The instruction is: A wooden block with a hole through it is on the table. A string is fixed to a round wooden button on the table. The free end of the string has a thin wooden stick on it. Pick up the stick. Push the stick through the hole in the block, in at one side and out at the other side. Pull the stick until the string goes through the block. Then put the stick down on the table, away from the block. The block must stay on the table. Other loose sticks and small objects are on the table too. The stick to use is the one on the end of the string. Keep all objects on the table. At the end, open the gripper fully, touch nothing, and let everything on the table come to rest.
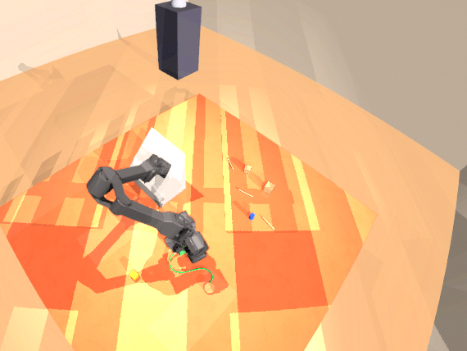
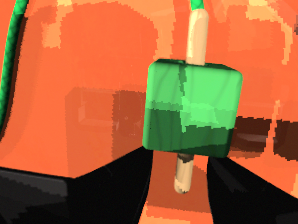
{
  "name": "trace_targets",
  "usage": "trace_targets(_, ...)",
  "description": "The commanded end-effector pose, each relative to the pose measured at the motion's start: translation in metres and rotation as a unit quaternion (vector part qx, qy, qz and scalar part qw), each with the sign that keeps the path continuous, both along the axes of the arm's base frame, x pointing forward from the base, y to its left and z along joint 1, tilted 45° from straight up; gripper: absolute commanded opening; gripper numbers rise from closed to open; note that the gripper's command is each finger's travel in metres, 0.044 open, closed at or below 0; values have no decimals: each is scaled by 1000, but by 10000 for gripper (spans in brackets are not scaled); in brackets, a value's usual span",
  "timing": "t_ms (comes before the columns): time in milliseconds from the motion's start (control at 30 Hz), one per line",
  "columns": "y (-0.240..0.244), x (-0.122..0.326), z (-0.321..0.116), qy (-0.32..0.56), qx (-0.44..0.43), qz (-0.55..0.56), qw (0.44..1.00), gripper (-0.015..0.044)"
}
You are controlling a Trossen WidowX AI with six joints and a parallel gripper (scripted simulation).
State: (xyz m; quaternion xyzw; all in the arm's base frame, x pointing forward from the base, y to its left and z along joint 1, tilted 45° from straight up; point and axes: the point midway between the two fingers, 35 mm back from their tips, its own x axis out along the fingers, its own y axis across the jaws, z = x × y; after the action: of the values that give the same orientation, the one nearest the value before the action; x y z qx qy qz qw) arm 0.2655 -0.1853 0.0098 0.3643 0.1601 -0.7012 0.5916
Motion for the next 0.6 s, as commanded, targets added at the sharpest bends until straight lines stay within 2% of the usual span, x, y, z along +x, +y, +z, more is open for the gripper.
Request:
trace_targets(0, -1, -1, -3, 4, 3, 2, 1000, 121)
trace_targets(100, -1, -1, -3, 4, 3, 2, 1000, 121)
trace_targets(267, -1, -1, -2, 2, 0, 0, 1000, 0)
trace_targets(567, -1, -1, -2, 1, -4, -4, 1000, 0)
